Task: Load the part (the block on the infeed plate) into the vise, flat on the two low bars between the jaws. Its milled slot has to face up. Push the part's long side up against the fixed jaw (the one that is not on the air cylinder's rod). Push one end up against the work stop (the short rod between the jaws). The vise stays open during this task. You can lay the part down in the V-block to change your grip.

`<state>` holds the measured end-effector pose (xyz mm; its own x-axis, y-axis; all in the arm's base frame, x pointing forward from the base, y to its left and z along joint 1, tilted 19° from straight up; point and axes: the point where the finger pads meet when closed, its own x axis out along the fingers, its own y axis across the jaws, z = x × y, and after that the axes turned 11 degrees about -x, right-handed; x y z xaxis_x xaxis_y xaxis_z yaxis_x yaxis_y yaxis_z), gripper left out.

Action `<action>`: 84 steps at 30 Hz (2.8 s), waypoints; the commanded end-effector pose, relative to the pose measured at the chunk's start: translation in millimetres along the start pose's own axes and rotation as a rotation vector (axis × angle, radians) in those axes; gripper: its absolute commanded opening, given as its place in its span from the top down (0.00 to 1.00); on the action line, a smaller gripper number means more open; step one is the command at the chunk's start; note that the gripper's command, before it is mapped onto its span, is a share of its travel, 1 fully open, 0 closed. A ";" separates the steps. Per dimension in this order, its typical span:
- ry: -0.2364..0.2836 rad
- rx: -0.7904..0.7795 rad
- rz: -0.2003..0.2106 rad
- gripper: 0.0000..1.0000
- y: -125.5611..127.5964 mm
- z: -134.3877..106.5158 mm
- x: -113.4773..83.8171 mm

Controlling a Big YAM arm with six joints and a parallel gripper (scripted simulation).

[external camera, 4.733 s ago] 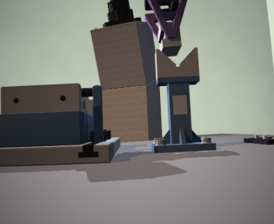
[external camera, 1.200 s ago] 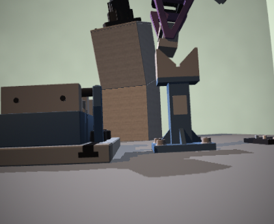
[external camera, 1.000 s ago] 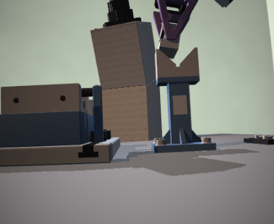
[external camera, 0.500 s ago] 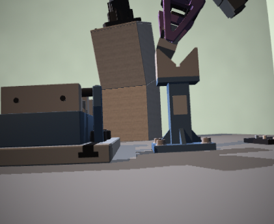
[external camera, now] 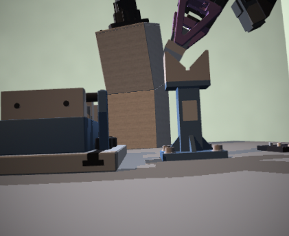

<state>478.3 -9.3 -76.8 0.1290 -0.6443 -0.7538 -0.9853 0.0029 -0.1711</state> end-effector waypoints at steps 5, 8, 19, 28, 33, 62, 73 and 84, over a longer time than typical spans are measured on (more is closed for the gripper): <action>0.041 0.051 -0.029 1.00 -18.6 -2.9 -25.1; 0.084 0.023 0.007 1.00 -7.4 6.7 -10.5; 0.172 0.022 0.025 1.00 -6.8 7.0 -10.4; 0.208 0.021 0.032 1.00 -6.6 7.1 -10.4; 0.223 0.025 0.032 1.00 -8.0 5.9 -12.4; 0.239 0.030 0.030 1.00 -8.7 2.1 -16.9; 0.239 0.030 0.030 1.00 -8.7 2.1 -16.9; 0.239 0.030 0.030 1.00 -8.7 2.1 -16.9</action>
<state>478.0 -7.6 -72.7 0.0439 -0.8044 -0.5924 -0.9861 0.0603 -0.1550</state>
